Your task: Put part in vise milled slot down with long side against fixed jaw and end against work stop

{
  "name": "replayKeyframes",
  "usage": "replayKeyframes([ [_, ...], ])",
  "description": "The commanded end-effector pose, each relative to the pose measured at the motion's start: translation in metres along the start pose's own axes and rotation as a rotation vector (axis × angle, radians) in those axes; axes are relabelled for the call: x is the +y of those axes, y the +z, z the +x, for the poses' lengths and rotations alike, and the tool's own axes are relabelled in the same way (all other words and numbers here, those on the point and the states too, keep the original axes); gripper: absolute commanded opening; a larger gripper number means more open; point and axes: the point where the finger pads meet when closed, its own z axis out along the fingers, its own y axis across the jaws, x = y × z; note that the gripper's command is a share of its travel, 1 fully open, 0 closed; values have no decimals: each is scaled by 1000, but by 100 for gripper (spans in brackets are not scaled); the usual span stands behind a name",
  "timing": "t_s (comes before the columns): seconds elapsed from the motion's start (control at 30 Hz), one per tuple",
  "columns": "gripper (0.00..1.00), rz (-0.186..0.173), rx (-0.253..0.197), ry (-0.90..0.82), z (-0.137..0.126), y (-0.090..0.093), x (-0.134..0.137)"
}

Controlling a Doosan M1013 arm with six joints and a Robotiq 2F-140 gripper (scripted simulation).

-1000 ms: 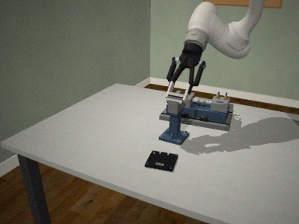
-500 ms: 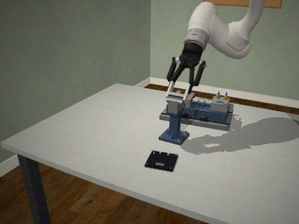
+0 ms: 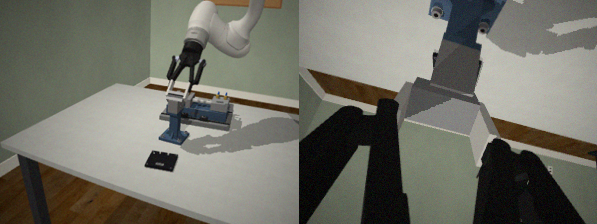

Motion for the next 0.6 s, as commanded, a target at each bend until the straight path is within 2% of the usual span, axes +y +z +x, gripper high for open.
replayKeyframes([
  [0.0, 0, 1, 1, 4, -3, -5, -1],
  [0.57, 0, 1, 1, 4, -9, -11, -1],
])
